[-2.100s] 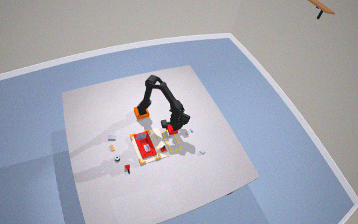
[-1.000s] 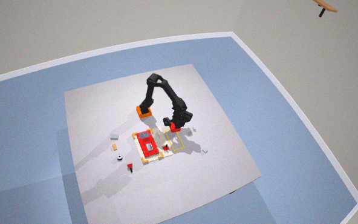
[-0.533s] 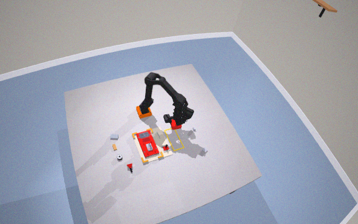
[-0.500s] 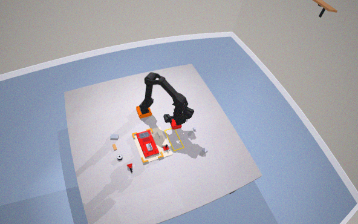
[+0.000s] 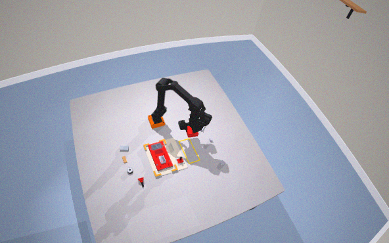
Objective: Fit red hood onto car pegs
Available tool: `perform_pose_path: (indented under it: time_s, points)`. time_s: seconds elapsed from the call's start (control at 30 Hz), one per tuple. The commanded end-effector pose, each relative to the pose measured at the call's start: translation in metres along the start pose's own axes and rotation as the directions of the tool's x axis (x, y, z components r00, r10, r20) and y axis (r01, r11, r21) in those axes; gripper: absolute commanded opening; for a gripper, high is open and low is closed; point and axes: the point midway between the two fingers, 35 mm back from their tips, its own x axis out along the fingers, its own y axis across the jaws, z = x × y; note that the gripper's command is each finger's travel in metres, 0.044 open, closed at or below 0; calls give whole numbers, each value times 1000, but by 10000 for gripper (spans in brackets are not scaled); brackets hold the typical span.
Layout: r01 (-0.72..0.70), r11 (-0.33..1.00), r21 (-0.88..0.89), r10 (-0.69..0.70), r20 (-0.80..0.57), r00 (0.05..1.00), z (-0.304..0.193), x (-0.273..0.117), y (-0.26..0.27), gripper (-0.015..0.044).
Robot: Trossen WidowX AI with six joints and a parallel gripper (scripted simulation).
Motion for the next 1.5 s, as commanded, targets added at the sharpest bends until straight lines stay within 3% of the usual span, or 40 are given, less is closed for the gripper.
perform_pose_path:
  time_s: [0.0, 1.47]
  points:
    - [0, 1000, 0, 0, 0, 1000, 0, 0, 0, 0]
    - [18, 999, -29, -17, 34, 999, 100, -4, -106, 0]
